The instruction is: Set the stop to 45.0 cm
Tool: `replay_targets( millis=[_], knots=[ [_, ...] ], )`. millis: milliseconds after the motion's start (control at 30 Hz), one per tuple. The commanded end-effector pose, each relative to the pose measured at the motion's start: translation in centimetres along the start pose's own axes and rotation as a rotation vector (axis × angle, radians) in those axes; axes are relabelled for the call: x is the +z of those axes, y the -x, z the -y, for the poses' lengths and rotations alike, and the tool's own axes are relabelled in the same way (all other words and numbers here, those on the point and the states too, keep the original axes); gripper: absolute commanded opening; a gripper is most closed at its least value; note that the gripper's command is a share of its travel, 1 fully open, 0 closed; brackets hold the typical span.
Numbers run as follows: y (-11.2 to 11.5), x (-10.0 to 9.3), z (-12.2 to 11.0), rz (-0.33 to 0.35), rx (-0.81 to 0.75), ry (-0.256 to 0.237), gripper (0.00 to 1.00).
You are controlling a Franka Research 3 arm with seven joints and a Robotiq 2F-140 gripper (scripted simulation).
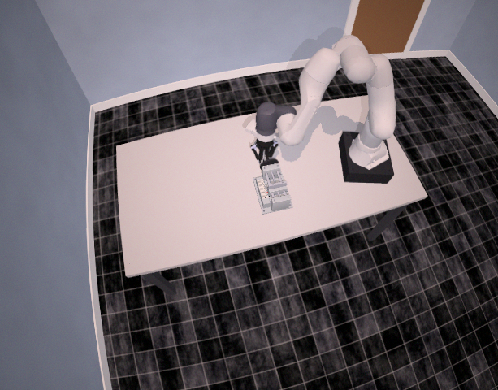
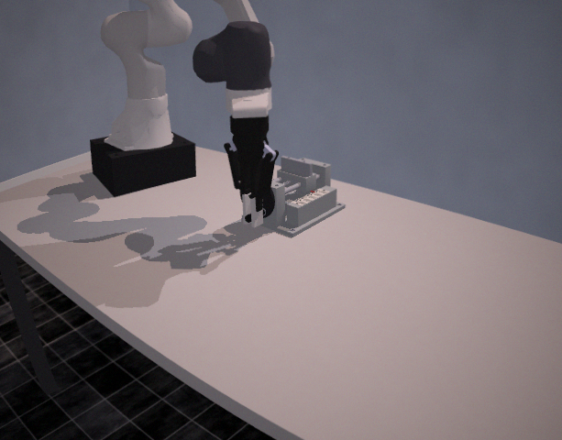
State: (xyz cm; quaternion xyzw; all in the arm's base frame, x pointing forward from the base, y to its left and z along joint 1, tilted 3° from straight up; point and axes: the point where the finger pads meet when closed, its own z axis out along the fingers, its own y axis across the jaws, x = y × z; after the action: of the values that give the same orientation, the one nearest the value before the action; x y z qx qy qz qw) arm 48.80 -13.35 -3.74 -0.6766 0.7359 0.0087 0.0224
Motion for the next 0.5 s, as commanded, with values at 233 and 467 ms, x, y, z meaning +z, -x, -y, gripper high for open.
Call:
replay_targets(
  millis=[233, 467],
  knots=[
    [0.0, 0.7, -2.7, -0.001, 0.003, 0.006, 0.04],
    [0.0, 0.3, -3.7, -0.001, 0.003, 0.006, 0.04]
  ],
)
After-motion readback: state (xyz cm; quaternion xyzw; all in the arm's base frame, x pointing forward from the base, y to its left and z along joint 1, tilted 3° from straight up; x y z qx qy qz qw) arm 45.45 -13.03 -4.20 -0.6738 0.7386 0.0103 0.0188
